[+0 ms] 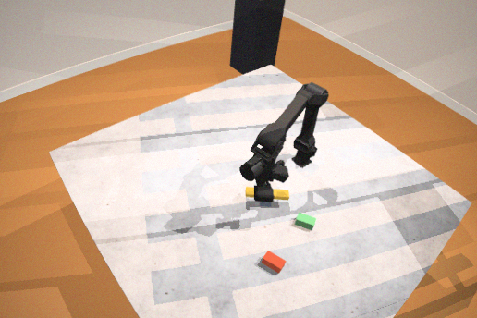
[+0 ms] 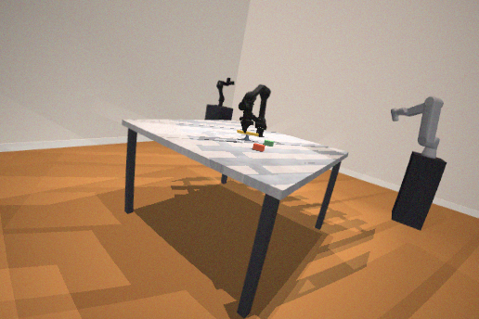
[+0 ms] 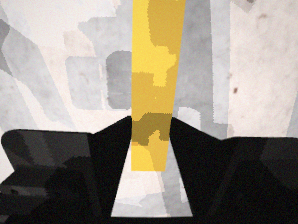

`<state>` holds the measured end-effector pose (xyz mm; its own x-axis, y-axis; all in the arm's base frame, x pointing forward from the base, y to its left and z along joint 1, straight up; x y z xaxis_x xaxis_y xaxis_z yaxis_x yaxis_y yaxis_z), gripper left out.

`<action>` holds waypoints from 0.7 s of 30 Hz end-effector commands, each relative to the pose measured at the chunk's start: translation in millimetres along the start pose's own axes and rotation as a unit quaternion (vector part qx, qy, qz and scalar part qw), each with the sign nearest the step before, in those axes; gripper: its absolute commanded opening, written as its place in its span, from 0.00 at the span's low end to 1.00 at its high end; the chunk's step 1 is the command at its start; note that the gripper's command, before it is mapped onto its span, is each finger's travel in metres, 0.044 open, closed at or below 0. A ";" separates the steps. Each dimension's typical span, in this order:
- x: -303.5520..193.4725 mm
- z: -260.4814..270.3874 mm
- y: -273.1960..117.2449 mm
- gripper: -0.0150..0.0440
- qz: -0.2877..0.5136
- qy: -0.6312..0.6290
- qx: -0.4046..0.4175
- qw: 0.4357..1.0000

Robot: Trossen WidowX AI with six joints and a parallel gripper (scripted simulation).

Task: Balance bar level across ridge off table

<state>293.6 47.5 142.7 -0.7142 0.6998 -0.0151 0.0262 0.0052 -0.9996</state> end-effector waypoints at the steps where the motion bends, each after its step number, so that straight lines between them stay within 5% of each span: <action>1: 0.3 0.3 1.3 0.25 0.000 0.000 0.001 1.000; 21: 0.4 0.4 2.9 0.25 0.000 0.000 0.001 1.000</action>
<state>293.6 47.6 141.4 -0.7144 0.6995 -0.0155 0.0269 0.0053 -0.9996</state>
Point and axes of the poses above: the point midway between the two fingers, 35 mm back from their tips, its own y axis out along the fingers, its own z axis across the jaws, x = y × z, the point moved 5 cm from there along -y, back along the fingers, and after that the axes turned 4 degrees about y, right-handed, at the moved point
